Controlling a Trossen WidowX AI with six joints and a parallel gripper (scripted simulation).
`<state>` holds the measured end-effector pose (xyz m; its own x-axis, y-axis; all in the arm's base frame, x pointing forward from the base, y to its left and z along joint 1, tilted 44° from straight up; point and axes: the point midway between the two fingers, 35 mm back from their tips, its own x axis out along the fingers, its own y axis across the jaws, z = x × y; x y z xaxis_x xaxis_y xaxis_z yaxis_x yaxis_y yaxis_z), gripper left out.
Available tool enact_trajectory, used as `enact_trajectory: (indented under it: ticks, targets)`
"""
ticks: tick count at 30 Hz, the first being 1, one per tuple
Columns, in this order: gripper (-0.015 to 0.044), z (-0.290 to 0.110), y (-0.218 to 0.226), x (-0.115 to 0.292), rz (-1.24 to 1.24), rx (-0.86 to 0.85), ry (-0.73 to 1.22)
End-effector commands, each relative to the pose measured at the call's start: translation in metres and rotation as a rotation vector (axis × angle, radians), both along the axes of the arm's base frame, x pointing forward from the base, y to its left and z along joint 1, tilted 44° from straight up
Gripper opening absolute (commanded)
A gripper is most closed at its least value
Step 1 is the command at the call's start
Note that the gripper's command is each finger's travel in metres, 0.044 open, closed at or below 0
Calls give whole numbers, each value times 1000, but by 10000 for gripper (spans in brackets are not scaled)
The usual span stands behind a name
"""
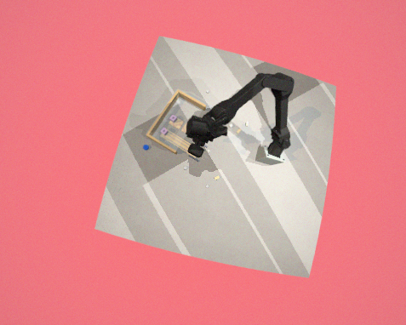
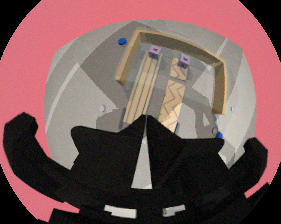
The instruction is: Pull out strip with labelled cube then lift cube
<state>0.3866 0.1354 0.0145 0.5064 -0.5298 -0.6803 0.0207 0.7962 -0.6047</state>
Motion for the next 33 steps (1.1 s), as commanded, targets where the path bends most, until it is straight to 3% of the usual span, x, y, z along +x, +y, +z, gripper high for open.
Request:
enact_trajectory:
  ticks: [1,8,33]
  targets:
    - [0,-36,-5,13,-175,4,116]
    - [0,-64,-18,16,-394,-32,190]
    - [0,-84,-35,21,-399,-33,191]
